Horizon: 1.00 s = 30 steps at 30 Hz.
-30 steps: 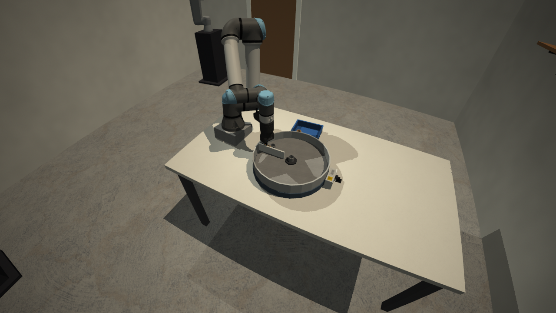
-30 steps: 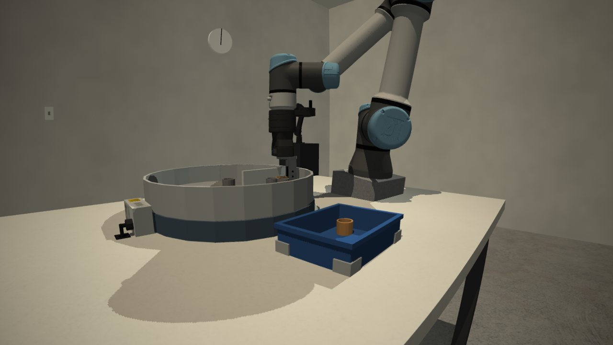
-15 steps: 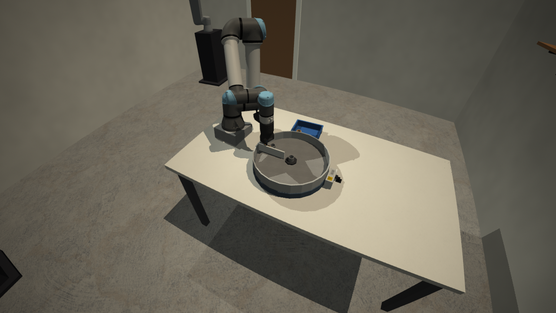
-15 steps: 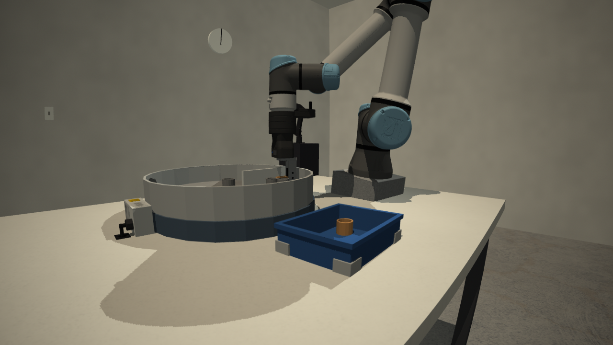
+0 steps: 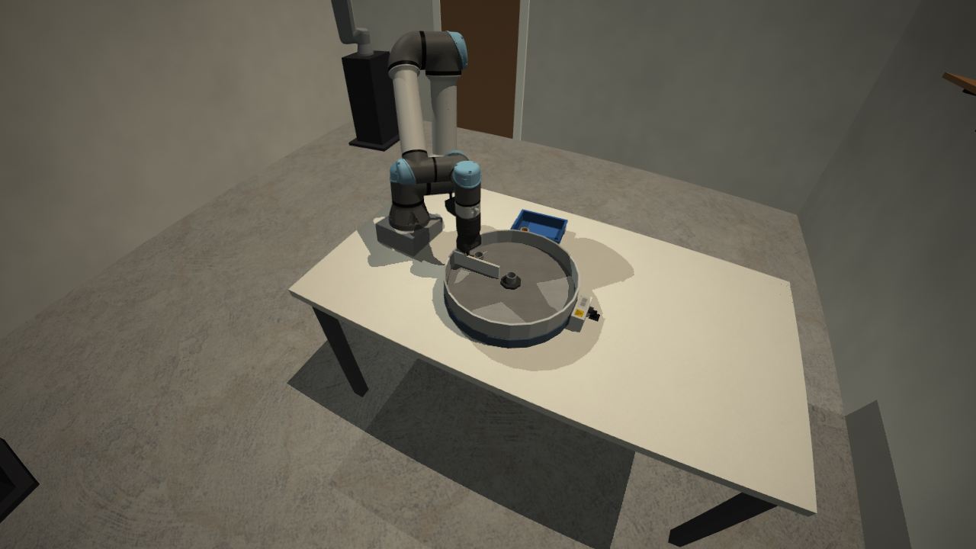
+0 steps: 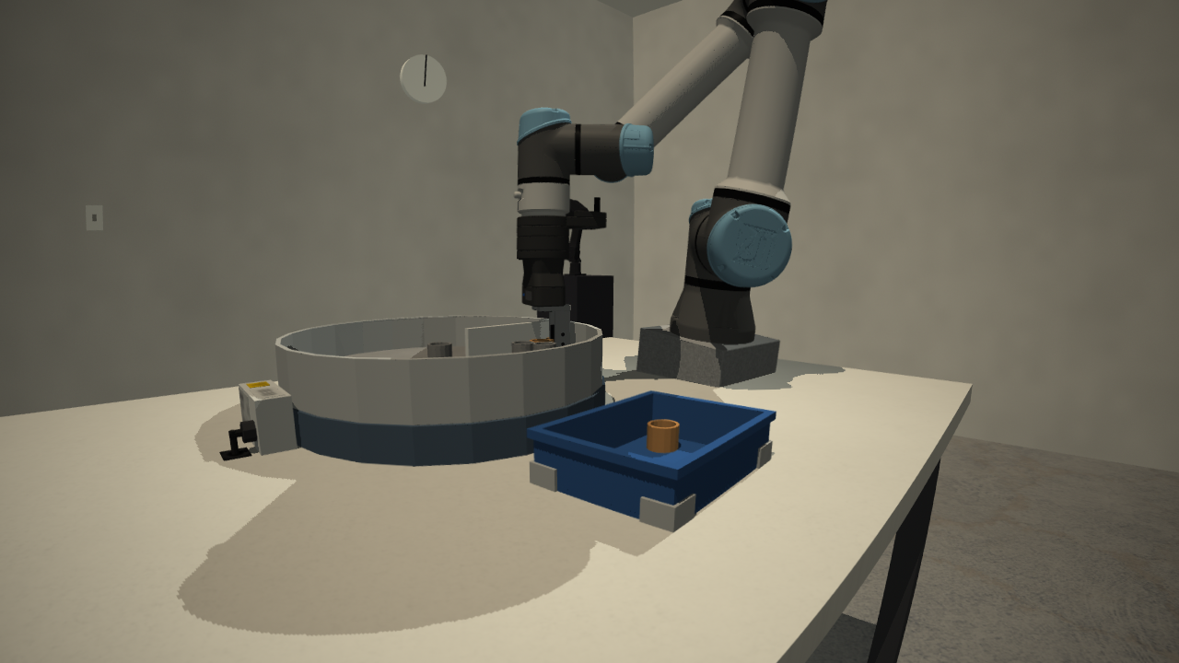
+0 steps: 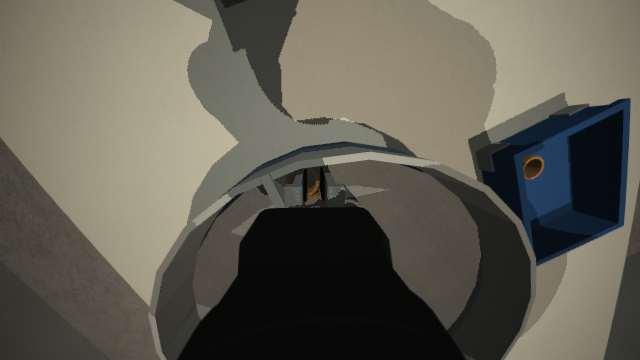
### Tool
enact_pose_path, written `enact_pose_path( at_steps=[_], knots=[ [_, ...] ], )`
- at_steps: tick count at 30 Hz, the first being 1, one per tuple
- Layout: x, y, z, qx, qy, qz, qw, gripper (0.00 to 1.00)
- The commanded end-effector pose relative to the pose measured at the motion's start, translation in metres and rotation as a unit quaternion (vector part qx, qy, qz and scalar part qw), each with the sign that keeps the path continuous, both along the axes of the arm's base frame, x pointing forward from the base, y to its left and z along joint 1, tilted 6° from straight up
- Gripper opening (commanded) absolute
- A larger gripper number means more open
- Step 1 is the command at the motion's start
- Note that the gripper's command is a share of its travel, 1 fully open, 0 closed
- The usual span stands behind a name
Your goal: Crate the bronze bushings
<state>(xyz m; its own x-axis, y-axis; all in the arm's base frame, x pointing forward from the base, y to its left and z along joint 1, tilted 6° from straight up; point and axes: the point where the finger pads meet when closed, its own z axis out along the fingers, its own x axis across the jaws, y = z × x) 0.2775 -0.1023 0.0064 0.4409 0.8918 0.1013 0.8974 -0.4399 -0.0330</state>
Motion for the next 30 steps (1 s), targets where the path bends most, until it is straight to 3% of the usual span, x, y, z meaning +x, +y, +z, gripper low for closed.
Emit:
enact_pose_path(
  at_steps=[1, 28, 29, 30],
  knots=[
    [0.0002, 0.0, -0.0019, 0.0, 0.0, 0.0, 1.0, 0.4],
    [0.0003, 0.0005, -0.0063, 0.0, 0.0, 0.0, 1.0, 0.4],
    [0.0003, 0.0005, -0.0063, 0.0, 0.0, 0.0, 1.0, 0.0],
    [0.0003, 0.0005, -0.0063, 0.0, 0.0, 0.0, 1.0, 0.0]
  ],
)
